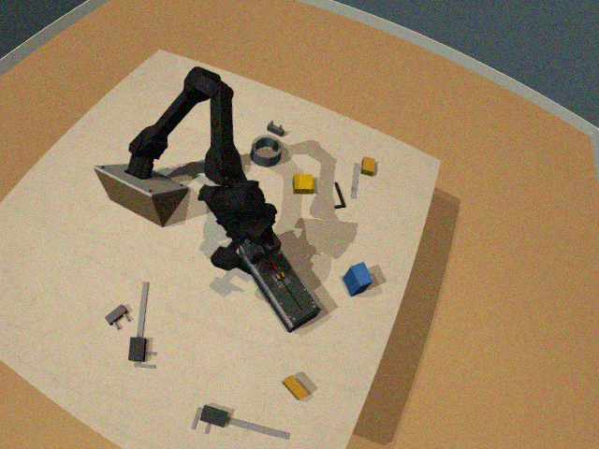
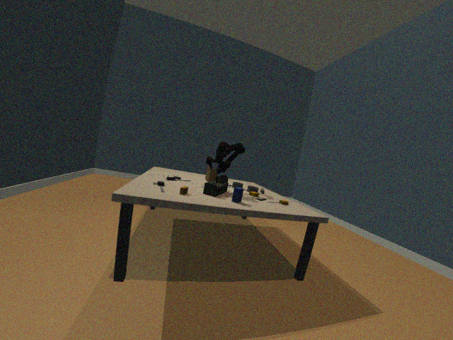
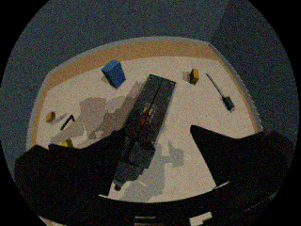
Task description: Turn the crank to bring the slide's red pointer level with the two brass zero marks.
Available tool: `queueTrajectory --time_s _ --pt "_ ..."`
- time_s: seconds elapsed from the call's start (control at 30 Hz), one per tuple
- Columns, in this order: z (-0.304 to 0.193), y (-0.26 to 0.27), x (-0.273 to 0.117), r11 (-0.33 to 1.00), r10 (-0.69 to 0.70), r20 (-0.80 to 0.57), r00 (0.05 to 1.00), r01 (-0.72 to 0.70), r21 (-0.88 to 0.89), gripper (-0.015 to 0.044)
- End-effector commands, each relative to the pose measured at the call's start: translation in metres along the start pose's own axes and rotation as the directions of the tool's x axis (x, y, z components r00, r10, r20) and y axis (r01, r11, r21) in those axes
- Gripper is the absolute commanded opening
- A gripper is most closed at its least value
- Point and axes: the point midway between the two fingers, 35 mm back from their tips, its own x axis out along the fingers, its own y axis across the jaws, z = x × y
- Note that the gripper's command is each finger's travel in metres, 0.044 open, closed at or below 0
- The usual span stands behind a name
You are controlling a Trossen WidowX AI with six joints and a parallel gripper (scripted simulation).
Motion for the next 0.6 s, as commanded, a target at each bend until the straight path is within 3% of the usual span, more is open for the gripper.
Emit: queueTrajectory --time_s 0.0,0.57 --pt "0.023 0.001 -0.024 1.000 0.004 0.022 1.000 -0.003 -0.020 0.0440" --pt "0.000 0.047 -0.060 0.984 -0.121 0.023 0.992 0.116 0.136 0.0440"
